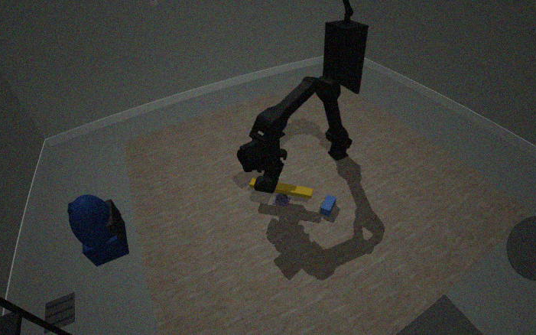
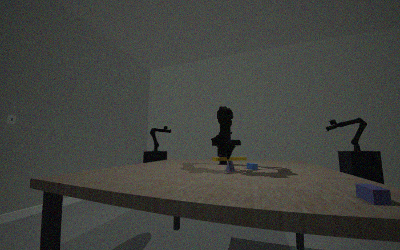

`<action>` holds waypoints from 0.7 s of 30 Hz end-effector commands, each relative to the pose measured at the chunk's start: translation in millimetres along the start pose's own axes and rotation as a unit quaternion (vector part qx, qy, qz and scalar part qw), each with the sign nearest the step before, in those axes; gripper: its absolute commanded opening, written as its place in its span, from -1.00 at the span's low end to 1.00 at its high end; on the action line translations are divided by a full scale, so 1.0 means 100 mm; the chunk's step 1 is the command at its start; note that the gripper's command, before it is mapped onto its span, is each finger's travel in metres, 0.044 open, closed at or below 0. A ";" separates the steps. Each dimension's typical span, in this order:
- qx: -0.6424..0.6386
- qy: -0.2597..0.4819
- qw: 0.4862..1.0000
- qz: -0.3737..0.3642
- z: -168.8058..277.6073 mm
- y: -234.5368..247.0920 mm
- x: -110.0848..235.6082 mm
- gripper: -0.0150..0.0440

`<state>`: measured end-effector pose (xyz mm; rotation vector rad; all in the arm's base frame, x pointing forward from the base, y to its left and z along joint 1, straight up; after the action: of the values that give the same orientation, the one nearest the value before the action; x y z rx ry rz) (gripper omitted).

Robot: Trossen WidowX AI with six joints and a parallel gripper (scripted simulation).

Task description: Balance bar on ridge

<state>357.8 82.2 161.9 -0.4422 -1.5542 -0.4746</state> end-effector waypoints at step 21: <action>-0.002 0.000 1.000 0.001 0.00 -0.01 -0.04 -0.49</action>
<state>358.0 82.0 160.8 -0.4422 -1.5550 -0.4756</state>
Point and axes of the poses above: the point midway between the two fingers, 35 mm back from their tips, its own x axis back along the fingers, its own y axis across the jaws, z = x × y, the point moved 5 cm from there along x, back along the fingers, and after that the axes turned 10 degrees about x, right-handed, at the moved point
